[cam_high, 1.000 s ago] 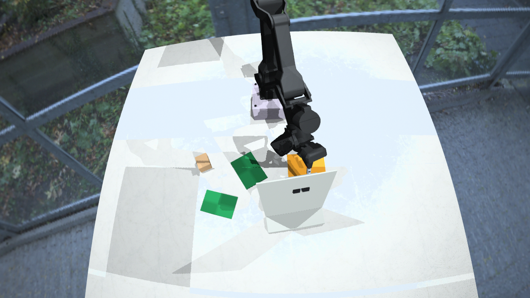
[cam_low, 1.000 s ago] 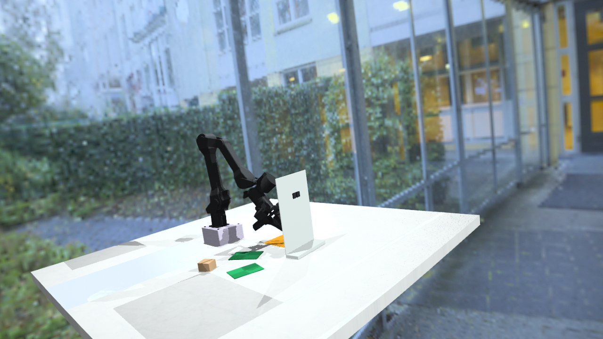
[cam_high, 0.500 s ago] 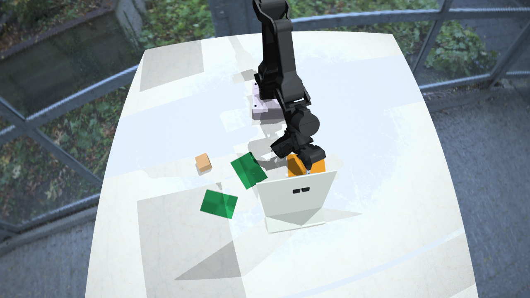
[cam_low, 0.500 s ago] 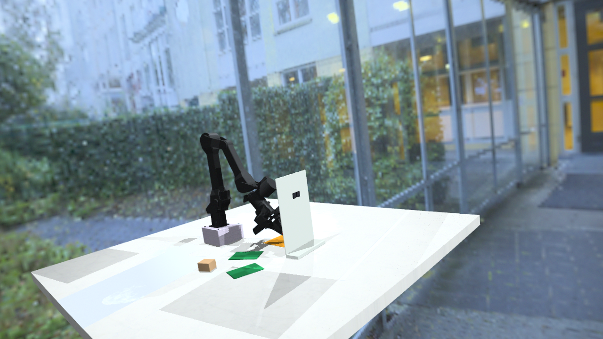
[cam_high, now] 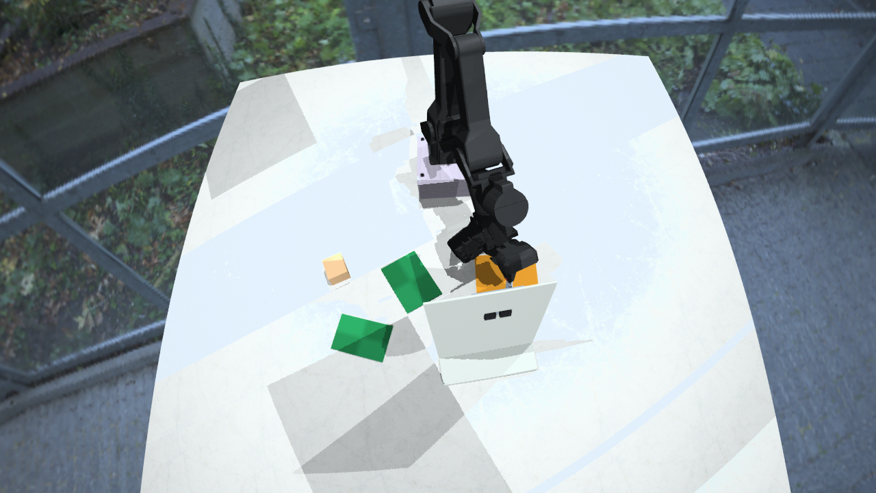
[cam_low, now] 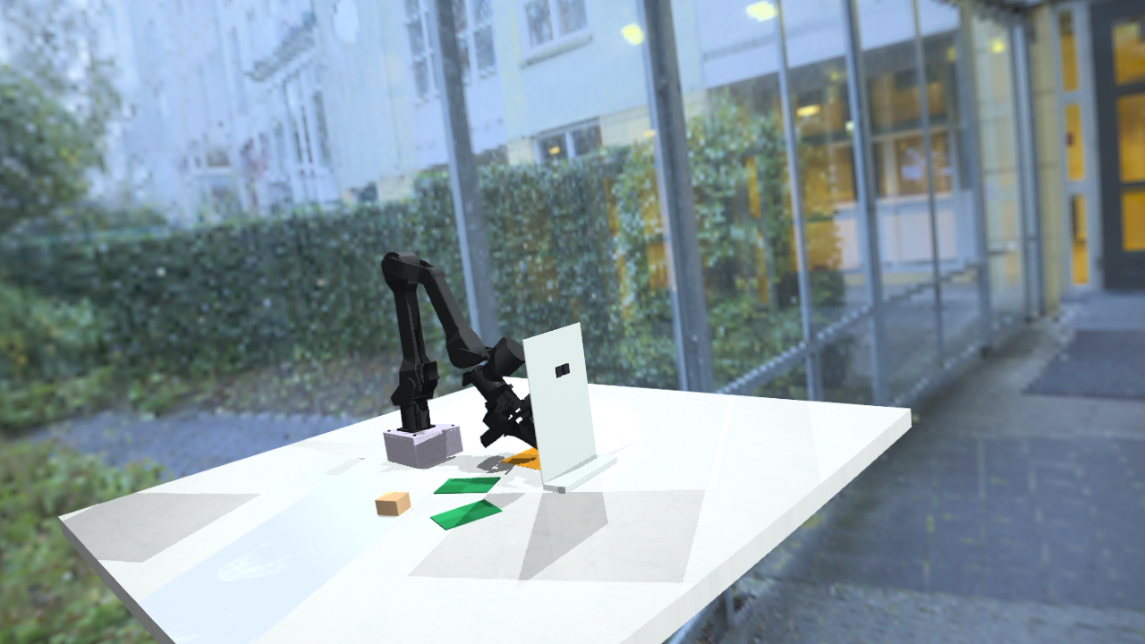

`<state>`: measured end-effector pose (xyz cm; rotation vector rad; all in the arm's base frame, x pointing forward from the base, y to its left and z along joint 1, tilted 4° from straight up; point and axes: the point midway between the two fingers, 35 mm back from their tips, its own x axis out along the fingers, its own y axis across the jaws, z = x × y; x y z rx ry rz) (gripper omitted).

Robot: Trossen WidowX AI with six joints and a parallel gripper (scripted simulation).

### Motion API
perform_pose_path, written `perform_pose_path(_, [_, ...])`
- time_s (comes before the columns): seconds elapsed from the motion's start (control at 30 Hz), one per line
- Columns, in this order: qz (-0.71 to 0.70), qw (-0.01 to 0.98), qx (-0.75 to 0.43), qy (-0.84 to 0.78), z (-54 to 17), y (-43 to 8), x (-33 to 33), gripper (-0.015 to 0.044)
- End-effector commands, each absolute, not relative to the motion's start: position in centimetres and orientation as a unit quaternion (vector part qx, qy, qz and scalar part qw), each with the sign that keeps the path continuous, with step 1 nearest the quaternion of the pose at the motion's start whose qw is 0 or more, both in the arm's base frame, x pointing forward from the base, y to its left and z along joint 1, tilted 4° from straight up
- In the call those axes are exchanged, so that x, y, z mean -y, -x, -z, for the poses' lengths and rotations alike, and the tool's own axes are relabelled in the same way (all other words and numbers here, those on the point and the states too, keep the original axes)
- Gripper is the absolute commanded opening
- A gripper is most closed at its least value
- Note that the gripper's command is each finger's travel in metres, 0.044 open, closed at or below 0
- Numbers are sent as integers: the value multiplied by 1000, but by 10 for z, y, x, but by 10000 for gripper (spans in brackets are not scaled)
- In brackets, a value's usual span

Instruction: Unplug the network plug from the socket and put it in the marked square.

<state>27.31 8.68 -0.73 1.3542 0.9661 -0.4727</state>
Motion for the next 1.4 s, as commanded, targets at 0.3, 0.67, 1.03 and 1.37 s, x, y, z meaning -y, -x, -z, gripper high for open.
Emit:
perform_pose_path(0.3, [208,649,-425,-596,7,-273,-87,156])
perform_pose_path(0.67, [208,649,-425,-596,1,-269,-85,156])
perform_pose_path(1.03, [209,649,-424,-596,-6,-265,-83,156])
perform_pose_path(1.37, [209,648,-424,-597,-12,-261,-81,156])
